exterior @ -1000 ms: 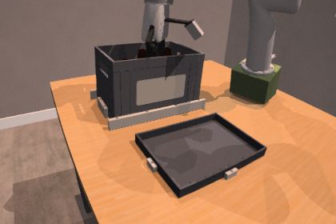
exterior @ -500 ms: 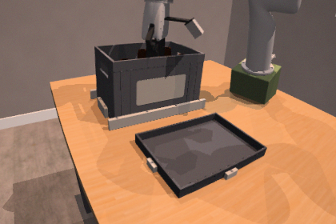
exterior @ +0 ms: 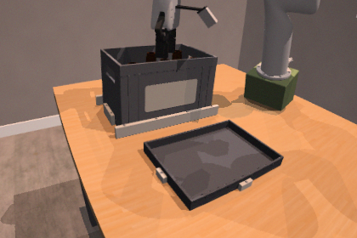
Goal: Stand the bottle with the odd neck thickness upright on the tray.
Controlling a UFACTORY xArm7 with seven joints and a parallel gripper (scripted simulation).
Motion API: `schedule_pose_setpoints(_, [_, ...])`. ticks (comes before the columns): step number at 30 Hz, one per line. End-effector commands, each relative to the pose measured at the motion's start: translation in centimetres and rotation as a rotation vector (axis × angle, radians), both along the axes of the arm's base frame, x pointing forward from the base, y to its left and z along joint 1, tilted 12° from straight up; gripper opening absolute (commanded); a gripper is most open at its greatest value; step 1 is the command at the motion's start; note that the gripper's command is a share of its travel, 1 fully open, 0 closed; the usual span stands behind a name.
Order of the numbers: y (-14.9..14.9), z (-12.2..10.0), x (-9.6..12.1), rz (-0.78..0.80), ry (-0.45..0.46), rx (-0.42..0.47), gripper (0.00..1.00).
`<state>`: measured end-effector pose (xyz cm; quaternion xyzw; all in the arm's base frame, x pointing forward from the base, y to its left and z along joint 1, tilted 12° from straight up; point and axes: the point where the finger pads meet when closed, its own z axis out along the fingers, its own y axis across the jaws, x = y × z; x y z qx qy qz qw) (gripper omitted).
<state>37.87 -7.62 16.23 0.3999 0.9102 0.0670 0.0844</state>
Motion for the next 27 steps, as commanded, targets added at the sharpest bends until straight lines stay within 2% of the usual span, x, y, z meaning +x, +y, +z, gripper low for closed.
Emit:
schedule_pose_setpoints(1, [-0.1, 1.8, -0.3, -0.001, -0.003, -0.002, 0.65])
schedule_pose_setpoints(14, [-0.2, 4.6, -0.9, -0.001, -0.003, -0.002, 0.65])
schedule_pose_setpoints(24, [-0.3, 5.0, -1.0, -0.001, -0.003, -0.002, 0.65])
schedule_pose_setpoints(25, [-0.3, 5.0, -1.0, -0.001, -0.003, -0.002, 0.0])
schedule_pose_setpoints(27, [-0.3, 5.0, -1.0, -0.001, -0.003, -0.002, 0.0])
